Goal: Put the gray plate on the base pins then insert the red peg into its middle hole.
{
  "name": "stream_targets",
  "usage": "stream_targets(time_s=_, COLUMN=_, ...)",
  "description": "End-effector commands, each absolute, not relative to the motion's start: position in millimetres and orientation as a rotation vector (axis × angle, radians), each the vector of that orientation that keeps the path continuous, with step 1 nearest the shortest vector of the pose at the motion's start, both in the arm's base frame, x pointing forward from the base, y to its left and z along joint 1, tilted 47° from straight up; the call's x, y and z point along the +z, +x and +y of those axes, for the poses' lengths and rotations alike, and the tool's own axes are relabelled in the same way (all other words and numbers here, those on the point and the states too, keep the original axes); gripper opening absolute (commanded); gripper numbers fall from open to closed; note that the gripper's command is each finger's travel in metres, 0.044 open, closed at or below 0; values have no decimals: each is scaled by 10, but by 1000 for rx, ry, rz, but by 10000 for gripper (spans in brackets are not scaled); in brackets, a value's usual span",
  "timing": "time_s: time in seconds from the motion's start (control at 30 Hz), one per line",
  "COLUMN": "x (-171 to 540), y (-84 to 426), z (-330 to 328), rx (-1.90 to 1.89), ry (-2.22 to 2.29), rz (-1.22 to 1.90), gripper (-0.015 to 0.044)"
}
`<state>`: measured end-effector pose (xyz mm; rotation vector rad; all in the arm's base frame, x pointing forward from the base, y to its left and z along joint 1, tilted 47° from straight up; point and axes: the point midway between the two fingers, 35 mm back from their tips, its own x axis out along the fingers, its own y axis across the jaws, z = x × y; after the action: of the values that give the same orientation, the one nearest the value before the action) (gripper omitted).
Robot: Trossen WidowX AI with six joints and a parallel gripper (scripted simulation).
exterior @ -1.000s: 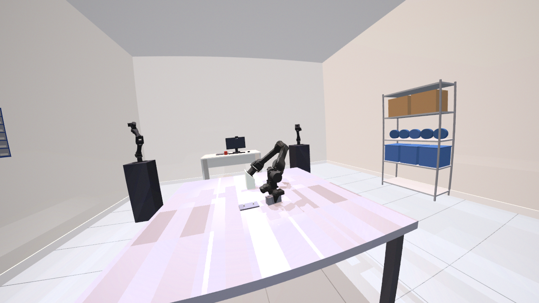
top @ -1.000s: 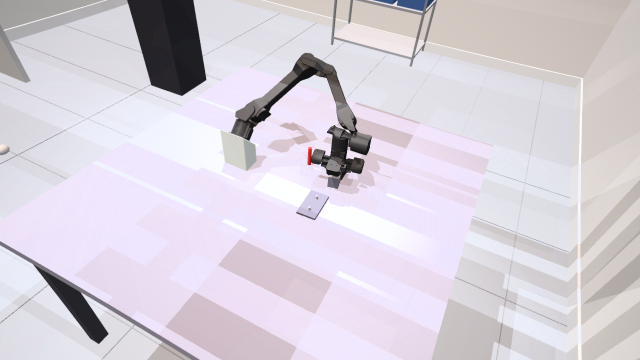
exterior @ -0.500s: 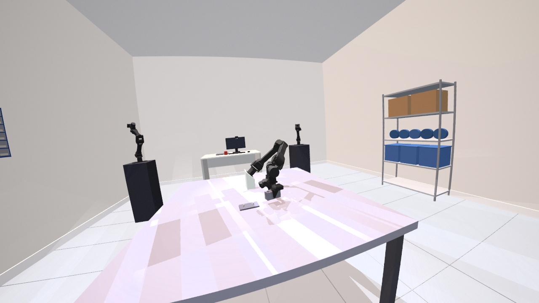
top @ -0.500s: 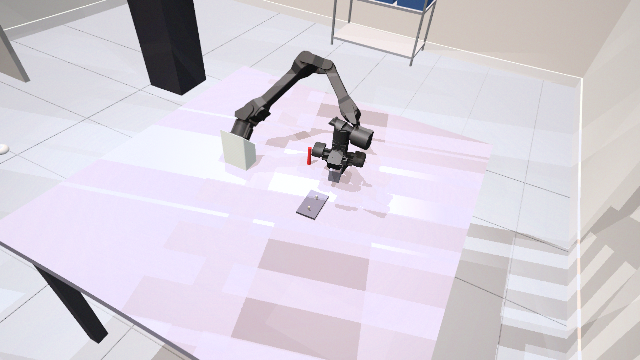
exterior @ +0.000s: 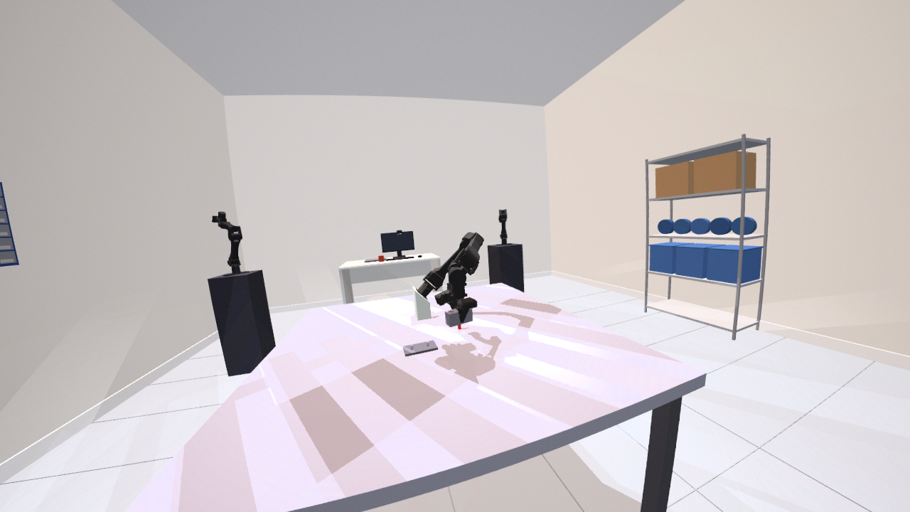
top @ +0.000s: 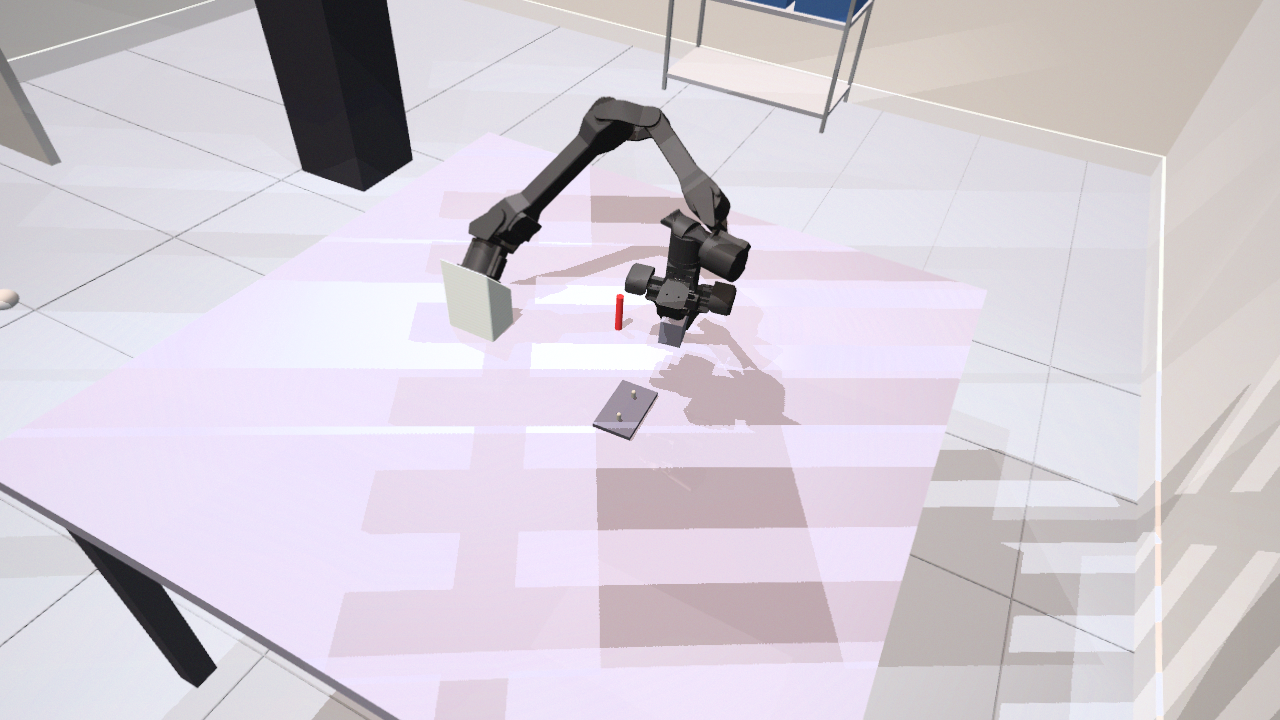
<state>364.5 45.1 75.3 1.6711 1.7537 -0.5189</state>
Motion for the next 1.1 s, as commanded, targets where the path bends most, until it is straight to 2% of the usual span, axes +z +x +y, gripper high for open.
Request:
stream_targets(time_s=0.0, x=887, y=3642, z=322, rx=-512, ry=1668, rz=1739, gripper=0)
stream_targets(time_s=0.5, x=1121, y=3573, z=86, rx=-507, ry=1672, rz=1744, gripper=0)
stream_targets(time_s=1.07, x=618, y=3634, z=-86, rx=-553, ry=1703, rz=1741, gripper=0)
